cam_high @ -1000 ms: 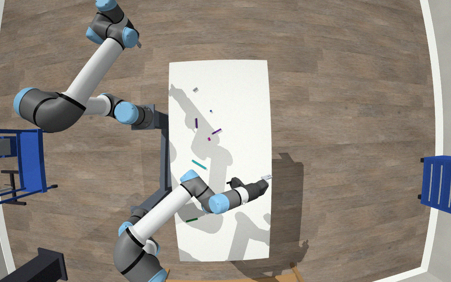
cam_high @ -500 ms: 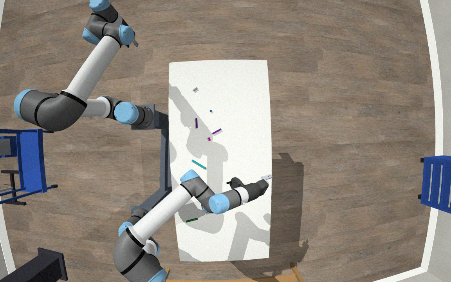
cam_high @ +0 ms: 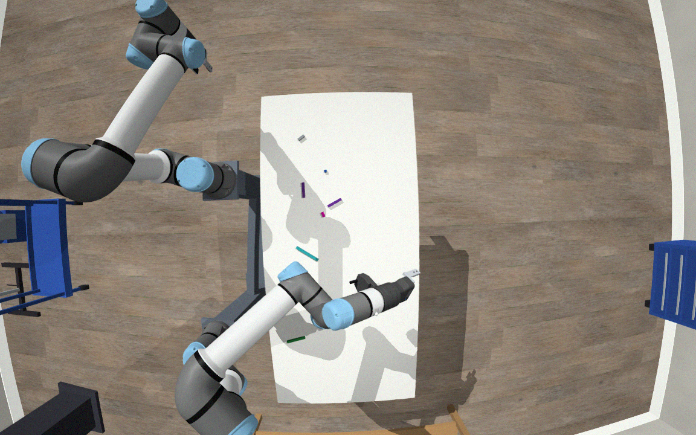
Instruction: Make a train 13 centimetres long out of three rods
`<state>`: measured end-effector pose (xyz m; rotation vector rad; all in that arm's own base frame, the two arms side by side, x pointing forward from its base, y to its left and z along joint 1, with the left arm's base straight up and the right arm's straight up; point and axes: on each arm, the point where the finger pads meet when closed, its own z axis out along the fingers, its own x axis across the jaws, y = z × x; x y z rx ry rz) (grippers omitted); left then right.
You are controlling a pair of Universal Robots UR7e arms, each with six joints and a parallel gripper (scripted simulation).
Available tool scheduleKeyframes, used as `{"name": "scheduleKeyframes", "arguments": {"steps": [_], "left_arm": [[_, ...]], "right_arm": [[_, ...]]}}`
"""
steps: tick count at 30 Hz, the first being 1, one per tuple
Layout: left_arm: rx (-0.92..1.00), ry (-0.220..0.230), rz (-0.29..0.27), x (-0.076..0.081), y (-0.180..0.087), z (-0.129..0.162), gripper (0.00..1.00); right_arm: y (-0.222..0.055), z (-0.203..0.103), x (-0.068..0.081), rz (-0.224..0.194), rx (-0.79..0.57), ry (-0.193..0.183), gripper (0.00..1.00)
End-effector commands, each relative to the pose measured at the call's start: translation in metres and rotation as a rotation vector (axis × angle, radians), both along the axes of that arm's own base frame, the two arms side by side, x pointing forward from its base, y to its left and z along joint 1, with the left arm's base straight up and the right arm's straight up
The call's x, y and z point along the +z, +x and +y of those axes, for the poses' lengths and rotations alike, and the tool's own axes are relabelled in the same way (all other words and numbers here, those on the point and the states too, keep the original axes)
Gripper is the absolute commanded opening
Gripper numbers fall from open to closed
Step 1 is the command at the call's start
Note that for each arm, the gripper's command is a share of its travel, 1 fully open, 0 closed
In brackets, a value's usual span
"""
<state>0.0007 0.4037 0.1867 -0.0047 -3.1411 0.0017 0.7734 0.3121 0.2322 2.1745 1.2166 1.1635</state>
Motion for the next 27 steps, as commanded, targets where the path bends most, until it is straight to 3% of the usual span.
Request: {"name": "scheduleKeyframes", "arguments": {"steps": [1, 10, 19, 27], "left_arm": [[0.002, 0.001, -0.001, 0.000, 0.000, 0.000, 1.00], [0.002, 0.001, -0.001, 0.000, 0.000, 0.000, 1.00], [0.002, 0.001, -0.001, 0.000, 0.000, 0.000, 1.00], [0.002, 0.001, -0.001, 0.000, 0.000, 0.000, 1.00]], "right_arm": [[0.000, 0.000, 0.001, -0.002, 0.000, 0.001, 1.00], [-0.001, 0.001, 0.001, 0.000, 0.007, -0.006, 1.00], [-0.005, 0.007, -0.003, 0.009, 0.040, -0.040, 1.00], [-0.015, 0.021, -0.011, 0.031, 0.131, -0.129, 1.00]]}}
